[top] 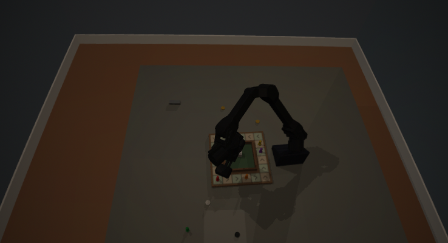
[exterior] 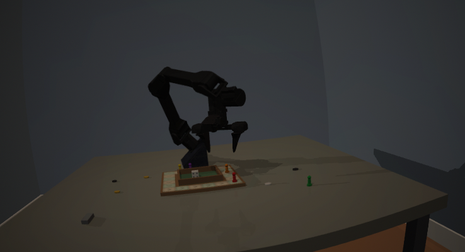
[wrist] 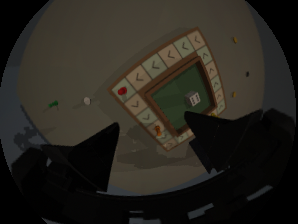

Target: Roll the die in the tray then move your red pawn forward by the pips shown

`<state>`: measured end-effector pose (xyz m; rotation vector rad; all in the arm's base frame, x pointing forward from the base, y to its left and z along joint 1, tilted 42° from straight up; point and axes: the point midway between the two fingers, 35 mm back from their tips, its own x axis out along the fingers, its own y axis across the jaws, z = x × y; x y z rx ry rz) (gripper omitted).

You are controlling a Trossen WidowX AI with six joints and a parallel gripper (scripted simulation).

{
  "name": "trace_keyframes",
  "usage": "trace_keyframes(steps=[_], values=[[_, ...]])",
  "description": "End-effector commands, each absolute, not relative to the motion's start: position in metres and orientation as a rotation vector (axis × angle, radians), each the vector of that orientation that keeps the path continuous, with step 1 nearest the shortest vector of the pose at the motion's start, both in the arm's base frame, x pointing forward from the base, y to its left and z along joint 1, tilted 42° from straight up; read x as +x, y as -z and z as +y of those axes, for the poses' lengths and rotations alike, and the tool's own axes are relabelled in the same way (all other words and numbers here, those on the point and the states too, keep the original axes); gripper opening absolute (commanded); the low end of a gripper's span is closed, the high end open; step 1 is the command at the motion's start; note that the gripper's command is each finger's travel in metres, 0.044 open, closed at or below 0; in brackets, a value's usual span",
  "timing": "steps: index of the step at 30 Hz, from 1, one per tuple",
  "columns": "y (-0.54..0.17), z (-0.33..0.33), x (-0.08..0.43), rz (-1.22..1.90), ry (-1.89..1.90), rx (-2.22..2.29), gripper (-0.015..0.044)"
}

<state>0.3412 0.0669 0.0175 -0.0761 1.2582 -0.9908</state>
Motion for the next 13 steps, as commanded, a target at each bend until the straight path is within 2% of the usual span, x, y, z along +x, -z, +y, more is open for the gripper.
trace_keyframes(steps=[1,5,6,13], values=[[-0.051,0.073,0.295,1.318,0.894,-0.173,0.044],[-0.075,0.066,0.242,1.385,0.804,-0.288,0.044],[-0.061,0.074,0.281,1.328,0.861,-0.202,0.044],[-0.061,0.074,0.281,1.328,0.861,-0.202,0.044]])
